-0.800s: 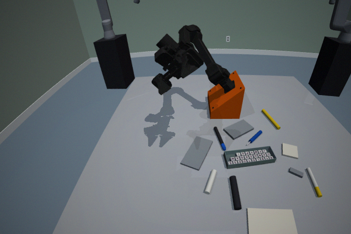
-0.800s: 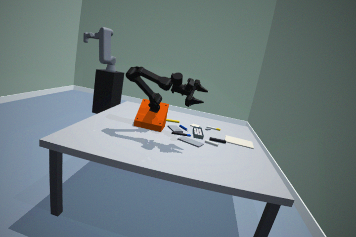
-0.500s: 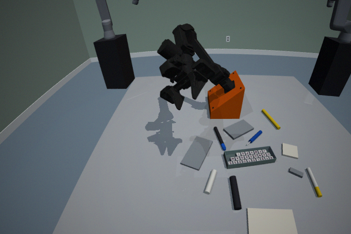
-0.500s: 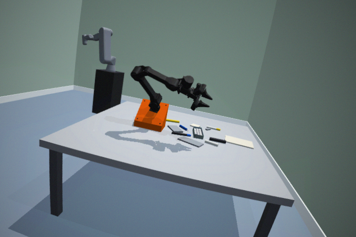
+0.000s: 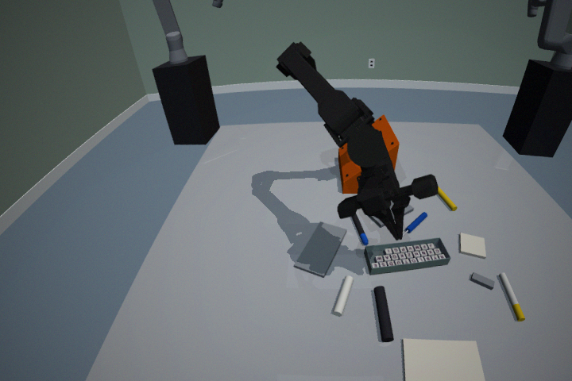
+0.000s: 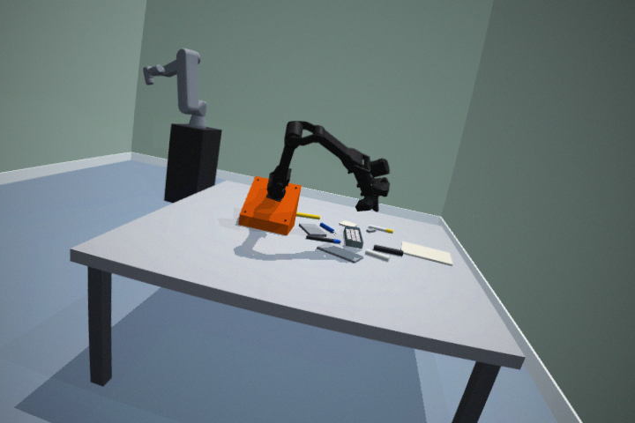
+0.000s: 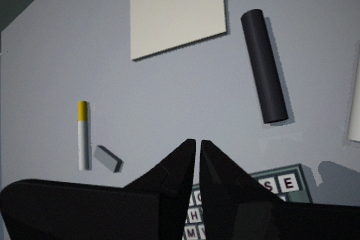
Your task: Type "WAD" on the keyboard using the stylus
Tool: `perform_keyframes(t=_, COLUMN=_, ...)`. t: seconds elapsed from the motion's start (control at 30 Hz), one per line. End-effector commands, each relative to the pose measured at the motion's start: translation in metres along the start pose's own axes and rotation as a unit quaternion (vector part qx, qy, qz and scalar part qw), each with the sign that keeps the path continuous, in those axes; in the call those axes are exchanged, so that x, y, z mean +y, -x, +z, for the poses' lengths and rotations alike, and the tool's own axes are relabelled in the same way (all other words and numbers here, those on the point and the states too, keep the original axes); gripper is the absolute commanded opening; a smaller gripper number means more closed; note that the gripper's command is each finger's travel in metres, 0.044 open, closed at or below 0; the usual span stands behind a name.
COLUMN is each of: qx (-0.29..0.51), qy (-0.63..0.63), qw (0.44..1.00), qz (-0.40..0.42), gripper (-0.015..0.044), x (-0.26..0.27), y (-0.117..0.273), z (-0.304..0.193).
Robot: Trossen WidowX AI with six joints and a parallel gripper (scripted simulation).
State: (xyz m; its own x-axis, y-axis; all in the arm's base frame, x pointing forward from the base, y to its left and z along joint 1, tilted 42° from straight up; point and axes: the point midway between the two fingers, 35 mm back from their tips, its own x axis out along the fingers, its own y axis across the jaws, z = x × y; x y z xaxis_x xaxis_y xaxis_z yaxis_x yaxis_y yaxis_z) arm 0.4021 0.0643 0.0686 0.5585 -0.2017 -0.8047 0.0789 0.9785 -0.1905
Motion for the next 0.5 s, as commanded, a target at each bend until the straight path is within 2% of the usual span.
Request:
perform_keyframes(t=0.0, qx=0.093, qy=0.052, qw=0.993, qz=-0.056, gripper=0.0, x=0.023, y=-0.04, z=-0.042)
perform_keyframes(t=0.33, qx=0.237, qy=0.206, qw=0.929, qz=-0.195, gripper=0.0, x=0.055, y=-0.1, z=-0.143)
perform_keyframes(t=0.47, qx=0.243, qy=0.218, qw=0.923, qz=-0.205, gripper=0.0, x=0.056, y=-0.103, z=-0.15)
